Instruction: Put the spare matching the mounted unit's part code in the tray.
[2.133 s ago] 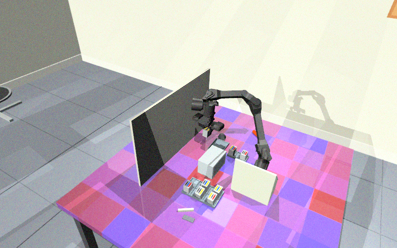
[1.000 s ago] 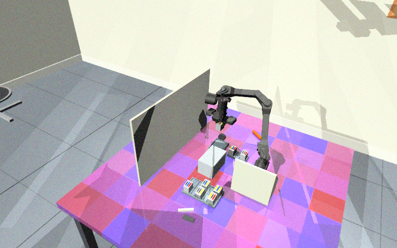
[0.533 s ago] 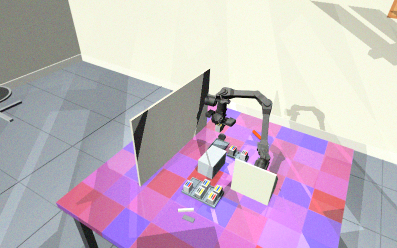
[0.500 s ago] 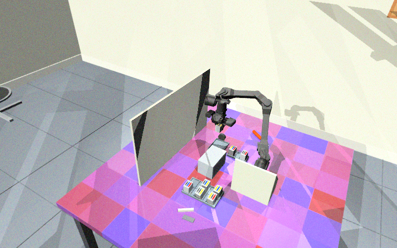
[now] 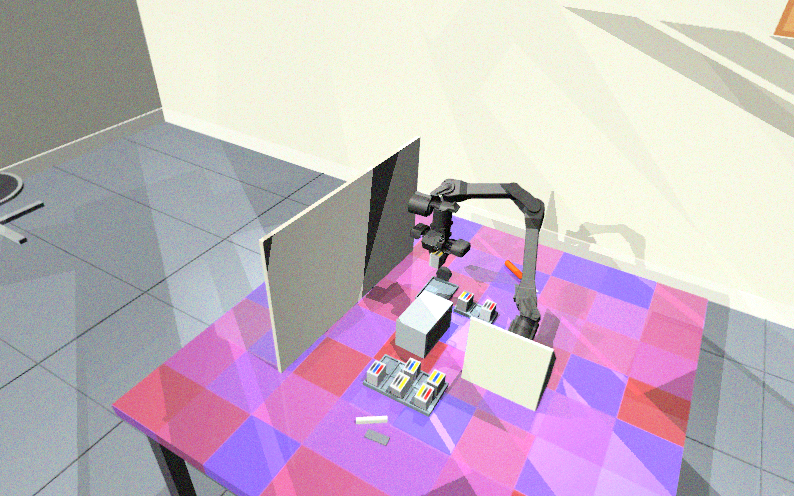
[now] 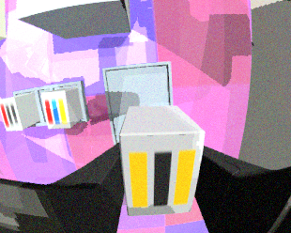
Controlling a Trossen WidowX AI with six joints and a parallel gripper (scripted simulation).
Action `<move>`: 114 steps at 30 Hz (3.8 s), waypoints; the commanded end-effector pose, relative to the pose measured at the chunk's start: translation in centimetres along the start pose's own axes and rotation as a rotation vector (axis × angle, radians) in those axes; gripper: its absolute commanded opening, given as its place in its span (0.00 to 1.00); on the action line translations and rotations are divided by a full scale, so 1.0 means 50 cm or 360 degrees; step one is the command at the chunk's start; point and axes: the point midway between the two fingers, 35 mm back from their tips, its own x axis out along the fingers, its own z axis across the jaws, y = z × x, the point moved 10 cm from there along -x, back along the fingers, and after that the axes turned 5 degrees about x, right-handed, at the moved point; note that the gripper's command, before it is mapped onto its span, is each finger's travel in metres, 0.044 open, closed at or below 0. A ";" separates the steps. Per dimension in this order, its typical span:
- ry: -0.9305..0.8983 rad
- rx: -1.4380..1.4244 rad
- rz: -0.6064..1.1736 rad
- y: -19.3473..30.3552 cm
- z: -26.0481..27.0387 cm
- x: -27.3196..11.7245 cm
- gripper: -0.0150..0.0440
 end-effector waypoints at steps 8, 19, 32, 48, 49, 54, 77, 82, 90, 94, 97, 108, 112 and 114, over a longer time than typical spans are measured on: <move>-0.0004 -0.0009 0.0006 -0.001 -0.001 0.024 0.25; -0.0004 -0.0009 0.0004 -0.001 -0.002 0.044 0.25; -0.0003 -0.0008 0.0004 -0.001 -0.003 0.067 0.25; -0.0002 -0.0008 0.0005 0.000 -0.003 0.096 0.25; -0.0002 -0.0008 0.0005 0.000 -0.003 0.098 0.25; -0.0002 -0.0007 0.0006 0.000 -0.003 0.107 0.25; 0.0000 -0.0007 0.0012 0.003 0.001 0.147 0.25; 0.0000 -0.0007 0.0014 0.004 0.002 0.156 0.25; 0.0001 -0.0007 0.0017 0.005 0.004 0.170 0.25; 0.0001 -0.0007 0.0019 0.006 0.005 0.177 0.25; 0.0001 -0.0007 0.0021 0.006 0.006 0.182 0.25; 0.0002 -0.0008 0.0026 0.008 0.010 0.201 0.25; 0.0002 -0.0008 0.0029 0.009 0.011 0.207 0.25; 0.0002 -0.0008 0.0030 0.009 0.012 0.211 0.25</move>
